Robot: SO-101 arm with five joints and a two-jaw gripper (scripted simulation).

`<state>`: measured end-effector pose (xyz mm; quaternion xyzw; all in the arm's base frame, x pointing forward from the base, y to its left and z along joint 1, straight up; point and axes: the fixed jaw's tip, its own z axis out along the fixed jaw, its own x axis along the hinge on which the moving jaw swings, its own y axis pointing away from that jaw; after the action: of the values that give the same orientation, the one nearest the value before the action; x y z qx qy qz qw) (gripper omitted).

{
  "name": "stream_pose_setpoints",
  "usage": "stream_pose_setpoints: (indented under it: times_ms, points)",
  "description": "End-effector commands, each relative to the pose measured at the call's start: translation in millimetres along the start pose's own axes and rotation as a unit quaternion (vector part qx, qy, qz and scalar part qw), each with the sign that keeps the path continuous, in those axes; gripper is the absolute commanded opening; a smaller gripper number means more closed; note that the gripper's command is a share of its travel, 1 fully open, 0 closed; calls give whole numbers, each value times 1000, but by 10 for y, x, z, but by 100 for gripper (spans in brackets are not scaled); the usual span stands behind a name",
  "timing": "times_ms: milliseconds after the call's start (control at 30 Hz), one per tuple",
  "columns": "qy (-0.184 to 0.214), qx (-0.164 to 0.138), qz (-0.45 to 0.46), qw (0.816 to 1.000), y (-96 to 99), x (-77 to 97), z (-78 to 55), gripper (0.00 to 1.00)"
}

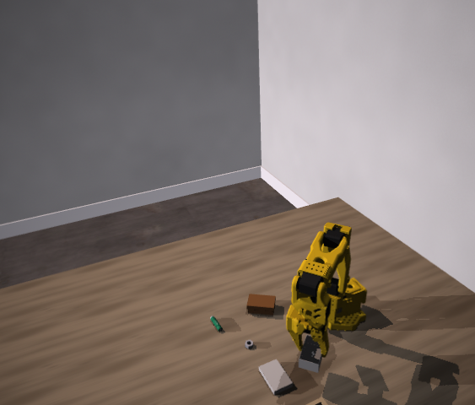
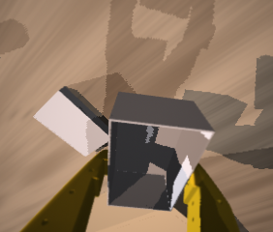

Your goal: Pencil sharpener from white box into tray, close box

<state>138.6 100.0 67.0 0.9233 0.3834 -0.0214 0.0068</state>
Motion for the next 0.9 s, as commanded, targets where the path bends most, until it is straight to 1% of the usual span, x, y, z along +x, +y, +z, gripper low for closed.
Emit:
stream_pose_setpoints:
  times_ms: [0, 867]
  points:
    - [22, -2, 1, 1000, 20, 26, -56, 21]
    - [22, -2, 1, 1000, 59, 11, -46, 21]
